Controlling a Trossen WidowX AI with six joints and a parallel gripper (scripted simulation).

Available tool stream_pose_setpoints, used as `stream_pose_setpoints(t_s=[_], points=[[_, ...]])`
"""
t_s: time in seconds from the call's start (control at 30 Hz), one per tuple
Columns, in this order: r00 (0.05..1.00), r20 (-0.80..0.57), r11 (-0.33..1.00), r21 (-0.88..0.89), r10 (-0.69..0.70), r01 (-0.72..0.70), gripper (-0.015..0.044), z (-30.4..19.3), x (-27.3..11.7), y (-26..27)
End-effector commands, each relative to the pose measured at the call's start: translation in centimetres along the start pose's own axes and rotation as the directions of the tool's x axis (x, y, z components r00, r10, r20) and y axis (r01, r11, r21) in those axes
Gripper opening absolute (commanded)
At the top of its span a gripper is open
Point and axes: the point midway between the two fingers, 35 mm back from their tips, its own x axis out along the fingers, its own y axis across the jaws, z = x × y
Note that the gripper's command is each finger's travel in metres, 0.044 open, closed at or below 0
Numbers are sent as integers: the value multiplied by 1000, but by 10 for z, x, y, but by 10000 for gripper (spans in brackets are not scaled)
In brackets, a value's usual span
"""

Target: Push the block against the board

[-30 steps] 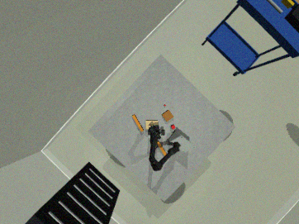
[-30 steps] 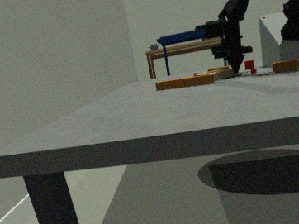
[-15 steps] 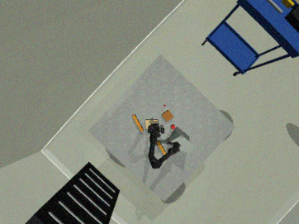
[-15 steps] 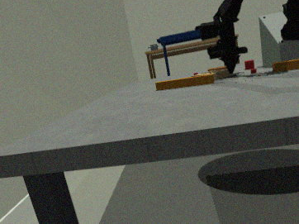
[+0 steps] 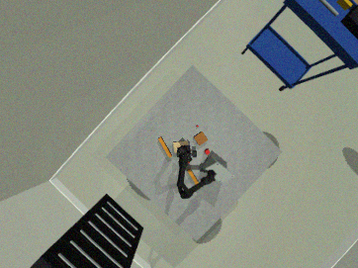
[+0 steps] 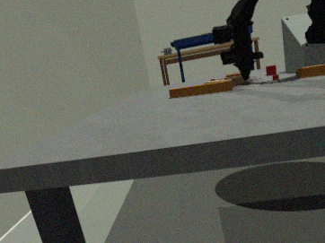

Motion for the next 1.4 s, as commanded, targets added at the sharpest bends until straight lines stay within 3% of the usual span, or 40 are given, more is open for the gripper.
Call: stream_pose_setpoints(t_s=[0.0, 1.37], points=[[1000, 0, 1000, -5, -8, 8, 0, 7, 2, -1], [1000, 2, 1000, -6, -7, 7, 0, 56, 2, 14]])
